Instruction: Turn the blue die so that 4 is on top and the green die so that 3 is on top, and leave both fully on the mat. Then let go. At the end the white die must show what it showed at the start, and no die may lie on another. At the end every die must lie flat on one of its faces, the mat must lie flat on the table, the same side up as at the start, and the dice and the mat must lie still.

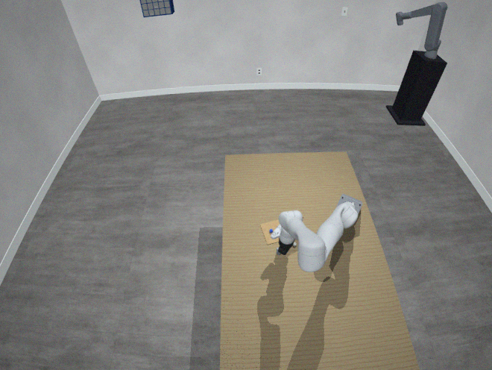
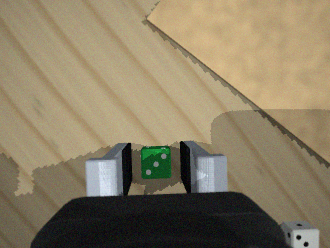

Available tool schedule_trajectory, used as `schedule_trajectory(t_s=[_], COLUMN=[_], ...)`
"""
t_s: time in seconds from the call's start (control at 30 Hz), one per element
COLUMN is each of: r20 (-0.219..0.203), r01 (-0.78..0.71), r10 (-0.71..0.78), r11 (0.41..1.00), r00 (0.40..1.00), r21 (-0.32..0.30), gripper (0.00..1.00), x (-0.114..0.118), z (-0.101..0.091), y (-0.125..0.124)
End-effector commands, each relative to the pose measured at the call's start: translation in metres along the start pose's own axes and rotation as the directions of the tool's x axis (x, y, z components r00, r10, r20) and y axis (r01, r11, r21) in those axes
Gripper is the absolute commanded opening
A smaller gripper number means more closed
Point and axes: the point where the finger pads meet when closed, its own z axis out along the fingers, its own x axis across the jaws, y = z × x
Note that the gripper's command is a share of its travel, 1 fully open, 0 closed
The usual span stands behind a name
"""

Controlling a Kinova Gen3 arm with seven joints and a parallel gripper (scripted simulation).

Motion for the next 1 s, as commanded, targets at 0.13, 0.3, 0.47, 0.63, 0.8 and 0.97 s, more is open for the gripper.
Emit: schedule_trajectory(t_s=[0.13, 0.3, 0.47, 0.63, 0.8, 0.97], r20=[0.001, 0.001, 0.001, 0.001, 0.001, 0.001], r01=[0.000, 0.000, 0.000, 0.000, 0.000, 0.000], r10=[0.000, 0.000, 0.000, 0.000, 0.000, 0.000], r11=[1.000, 1.000, 1.000, 1.000, 1.000, 1.000], r00=[1.000, 1.000, 1.000, 1.000, 1.000, 1.000], r21=[0.001, 0.001, 0.001, 0.001, 0.001, 0.001], gripper=[0.64, 0.64, 0.64, 0.64, 0.64, 0.34], x=[-0.0001, -0.0001, -0.0001, -0.0001, -0.0001, -0.0001], z=[-0.0003, -0.0003, -0.0003, -0.0003, -0.0003, -0.0003], y=[-0.0004, -0.0004, -0.0004, -0.0004, -0.0004, -0.0004])
